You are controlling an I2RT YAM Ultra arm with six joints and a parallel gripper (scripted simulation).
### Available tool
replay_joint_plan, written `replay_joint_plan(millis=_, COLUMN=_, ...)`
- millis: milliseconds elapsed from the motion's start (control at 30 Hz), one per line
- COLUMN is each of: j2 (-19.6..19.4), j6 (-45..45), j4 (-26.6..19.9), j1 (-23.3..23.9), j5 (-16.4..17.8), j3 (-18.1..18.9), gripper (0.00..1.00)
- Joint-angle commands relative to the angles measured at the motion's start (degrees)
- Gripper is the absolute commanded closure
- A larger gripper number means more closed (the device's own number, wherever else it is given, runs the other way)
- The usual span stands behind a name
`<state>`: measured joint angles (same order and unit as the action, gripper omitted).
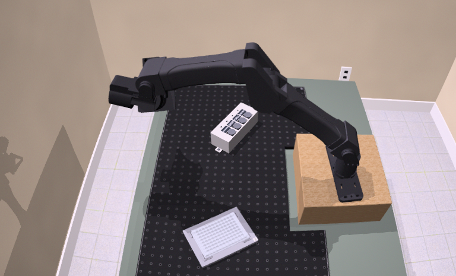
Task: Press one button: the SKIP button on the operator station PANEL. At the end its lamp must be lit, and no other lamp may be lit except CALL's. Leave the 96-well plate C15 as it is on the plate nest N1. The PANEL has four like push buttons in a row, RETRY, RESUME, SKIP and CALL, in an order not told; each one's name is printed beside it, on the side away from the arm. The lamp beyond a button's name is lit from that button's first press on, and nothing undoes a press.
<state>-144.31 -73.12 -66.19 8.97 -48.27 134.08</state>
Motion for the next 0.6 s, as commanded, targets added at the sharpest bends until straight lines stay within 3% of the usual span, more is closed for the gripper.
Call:
replay_joint_plan(millis=0, j2=2.6, j6=4.77, j4=-2.09, j1=0.74, j5=2.28, j3=-0.93, gripper=1.0)
replay_joint_plan(millis=33, j2=3.25, j6=6.7, j4=-0.78, j1=1.44, j5=3.47, j3=-1.75, gripper=1.0)
replay_joint_plan(millis=200, j2=5.53, j6=14.23, j4=-3.29, j1=4.55, j5=8.75, j3=-4.74, gripper=1.0)
replay_joint_plan(millis=267, j2=7.39, j6=15.02, j4=-0.05, j1=5.38, j5=8.96, j3=-8.65, gripper=1.0)
replay_joint_plan(millis=500, j2=11.59, j6=26.4, j4=-0.26, j1=9.9, j5=16.43, j3=-14.7, gripper=1.0)
replay_joint_plan(millis=567, j2=11.59, j6=26.4, j4=-0.26, j1=9.9, j5=16.43, j3=-14.7, gripper=1.0)
